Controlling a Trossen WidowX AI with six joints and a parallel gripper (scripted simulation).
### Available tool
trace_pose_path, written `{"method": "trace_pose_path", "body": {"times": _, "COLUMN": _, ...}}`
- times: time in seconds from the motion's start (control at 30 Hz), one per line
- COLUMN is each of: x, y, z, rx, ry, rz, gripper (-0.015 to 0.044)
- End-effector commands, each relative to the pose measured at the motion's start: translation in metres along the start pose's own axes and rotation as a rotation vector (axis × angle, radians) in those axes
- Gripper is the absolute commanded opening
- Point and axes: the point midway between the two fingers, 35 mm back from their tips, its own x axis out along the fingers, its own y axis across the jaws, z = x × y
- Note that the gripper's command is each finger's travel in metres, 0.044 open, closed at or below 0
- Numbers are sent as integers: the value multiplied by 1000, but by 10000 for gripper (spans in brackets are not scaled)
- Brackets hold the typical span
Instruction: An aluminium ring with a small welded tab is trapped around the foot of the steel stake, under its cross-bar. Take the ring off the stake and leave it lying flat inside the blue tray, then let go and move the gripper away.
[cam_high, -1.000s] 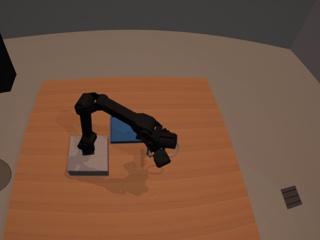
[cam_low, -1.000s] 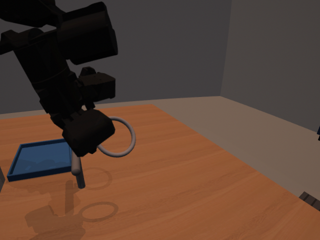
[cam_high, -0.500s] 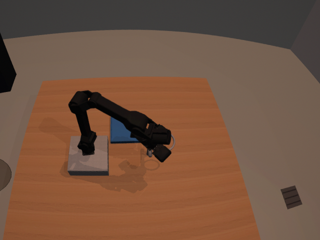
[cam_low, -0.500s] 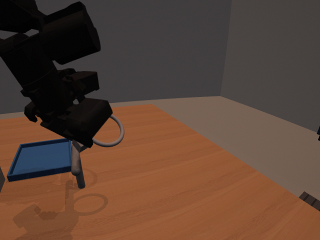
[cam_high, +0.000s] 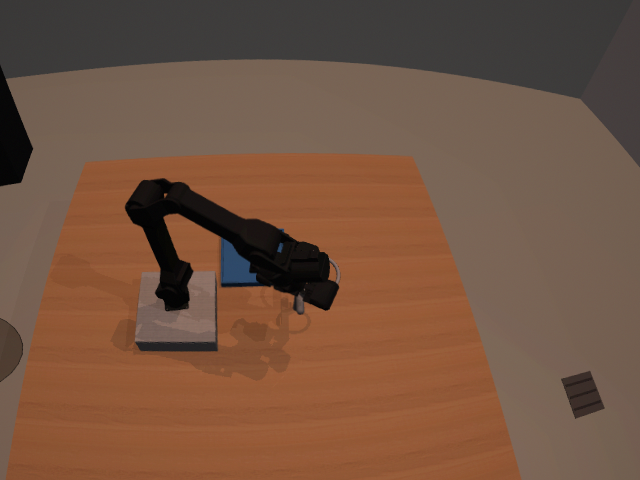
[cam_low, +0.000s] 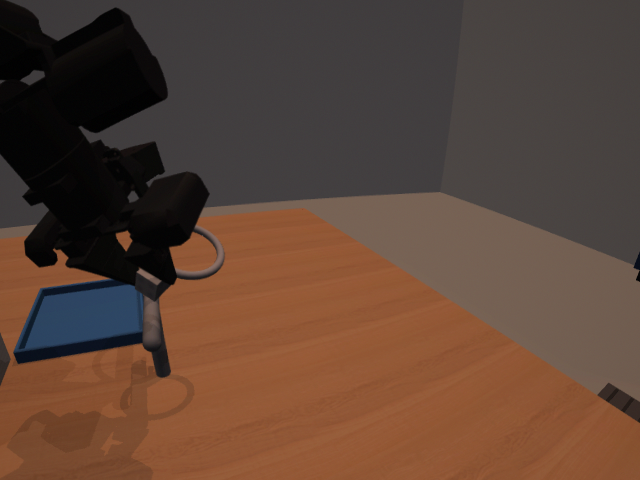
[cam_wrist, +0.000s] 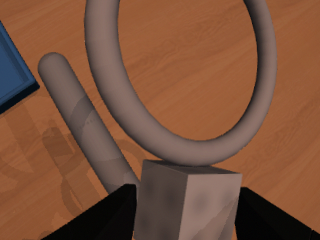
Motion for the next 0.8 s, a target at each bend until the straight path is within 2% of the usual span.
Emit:
{"method": "trace_pose_path", "body": {"times": 0.0, "x": -3, "y": 3, "z": 4, "rx": -83, "ry": -22, "rz": -25, "gripper": 0}}
{"method": "trace_pose_path", "body": {"times": 0.77, "x": -2, "y": 31, "z": 8, "rx": -598, "ry": -67, "rz": -135, "gripper": 0}}
